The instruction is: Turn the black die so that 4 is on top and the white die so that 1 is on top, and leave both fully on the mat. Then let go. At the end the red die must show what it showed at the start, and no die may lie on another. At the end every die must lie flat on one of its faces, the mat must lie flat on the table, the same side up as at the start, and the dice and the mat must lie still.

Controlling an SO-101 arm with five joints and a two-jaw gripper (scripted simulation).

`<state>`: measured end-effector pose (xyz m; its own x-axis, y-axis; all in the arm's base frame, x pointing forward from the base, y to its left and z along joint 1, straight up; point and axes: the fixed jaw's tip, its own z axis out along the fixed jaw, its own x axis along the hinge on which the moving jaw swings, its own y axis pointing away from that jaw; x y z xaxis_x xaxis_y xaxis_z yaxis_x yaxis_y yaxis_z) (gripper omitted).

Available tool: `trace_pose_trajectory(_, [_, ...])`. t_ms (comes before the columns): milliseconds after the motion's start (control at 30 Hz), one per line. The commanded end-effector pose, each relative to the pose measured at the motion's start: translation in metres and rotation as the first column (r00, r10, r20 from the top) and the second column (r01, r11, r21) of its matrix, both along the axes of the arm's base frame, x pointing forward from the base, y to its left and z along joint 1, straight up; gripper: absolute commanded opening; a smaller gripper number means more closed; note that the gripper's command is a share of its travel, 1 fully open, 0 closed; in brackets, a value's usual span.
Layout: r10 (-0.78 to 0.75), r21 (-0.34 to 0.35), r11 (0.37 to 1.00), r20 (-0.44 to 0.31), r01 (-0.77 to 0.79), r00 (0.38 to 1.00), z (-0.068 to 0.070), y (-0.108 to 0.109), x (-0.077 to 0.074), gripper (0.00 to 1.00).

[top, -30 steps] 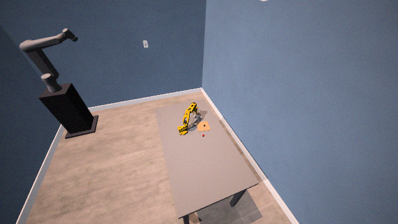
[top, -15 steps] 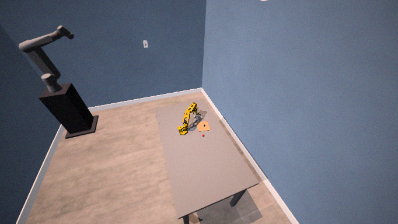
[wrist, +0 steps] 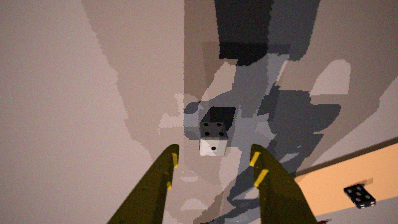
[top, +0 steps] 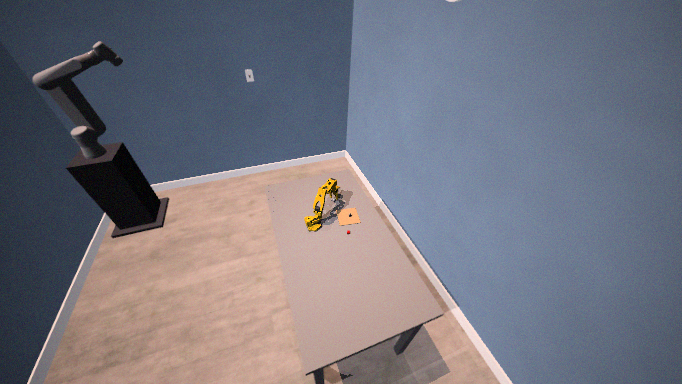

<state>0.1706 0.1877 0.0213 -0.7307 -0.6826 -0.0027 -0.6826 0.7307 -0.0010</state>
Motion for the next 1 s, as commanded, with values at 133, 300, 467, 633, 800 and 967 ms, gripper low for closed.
trace_pose_trajectory(133, [0.002,0.031,1.0,0.028,-0.002,1.0,-0.0004,0.0051,0.0013,0.25])
trace_pose_trajectory(300, [0.002,0.031,1.0,0.028,-0.002,1.0,-0.0033,0.0049,0.0012,0.25])
trace_pose_trajectory(467, [0.002,0.031,1.0,0.028,-0.002,1.0,-0.0038,0.0049,0.0012,0.25])
trace_pose_trajectory(633, [0.002,0.031,1.0,0.028,-0.002,1.0,-0.0039,0.0049,0.0012,0.25])
trace_pose_trajectory(800, [0.002,0.031,1.0,0.028,-0.002,1.0,-0.0039,0.0045,0.0015,0.25])
trace_pose_trajectory(967, [0.002,0.031,1.0,0.028,-0.002,1.0,-0.0039,0.0037,0.0023,0.23])
